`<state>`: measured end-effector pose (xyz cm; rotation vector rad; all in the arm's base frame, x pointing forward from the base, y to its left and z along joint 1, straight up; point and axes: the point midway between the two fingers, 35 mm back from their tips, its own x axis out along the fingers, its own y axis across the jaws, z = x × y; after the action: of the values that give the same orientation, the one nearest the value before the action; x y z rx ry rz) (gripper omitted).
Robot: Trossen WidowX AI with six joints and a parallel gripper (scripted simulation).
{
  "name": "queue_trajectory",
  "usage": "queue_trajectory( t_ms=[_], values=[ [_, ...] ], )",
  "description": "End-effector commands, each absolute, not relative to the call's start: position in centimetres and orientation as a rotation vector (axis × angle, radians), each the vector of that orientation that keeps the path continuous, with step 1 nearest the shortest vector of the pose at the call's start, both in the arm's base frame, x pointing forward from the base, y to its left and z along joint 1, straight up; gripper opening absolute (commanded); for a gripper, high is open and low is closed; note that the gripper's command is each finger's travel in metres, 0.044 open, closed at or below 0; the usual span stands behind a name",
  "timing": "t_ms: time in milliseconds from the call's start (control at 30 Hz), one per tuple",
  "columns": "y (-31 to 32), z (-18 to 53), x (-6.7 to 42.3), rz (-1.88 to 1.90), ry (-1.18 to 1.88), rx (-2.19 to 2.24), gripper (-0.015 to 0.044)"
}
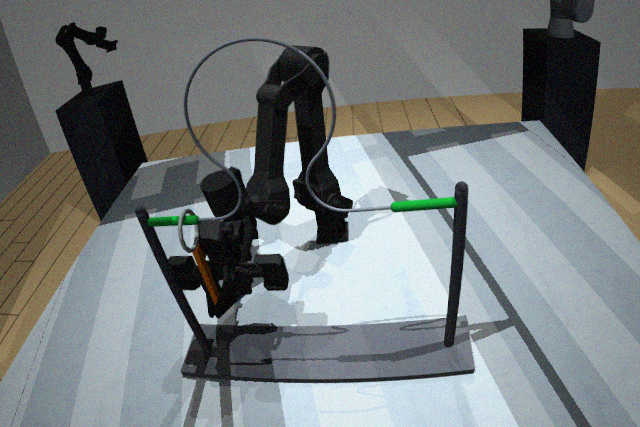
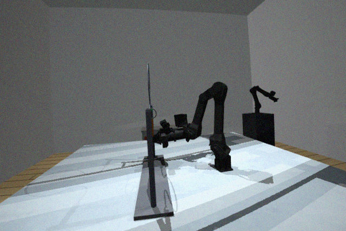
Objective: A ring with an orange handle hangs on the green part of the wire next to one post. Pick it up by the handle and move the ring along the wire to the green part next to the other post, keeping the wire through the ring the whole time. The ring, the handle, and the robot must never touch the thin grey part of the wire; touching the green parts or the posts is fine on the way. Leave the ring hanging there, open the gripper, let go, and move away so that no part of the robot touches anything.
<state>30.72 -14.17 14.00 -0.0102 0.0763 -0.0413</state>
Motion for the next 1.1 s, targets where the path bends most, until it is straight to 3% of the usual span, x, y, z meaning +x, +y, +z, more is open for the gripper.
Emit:
queue_trajectory(
  t_ms=[0,1067],
  values=[
    [-14.2,14.0,30.7,-0.041,0.076,-0.01,-0.015],
    [-14.3,15.6,30.7,-0.041,0.075,-0.011,-0.015]
  ],
)
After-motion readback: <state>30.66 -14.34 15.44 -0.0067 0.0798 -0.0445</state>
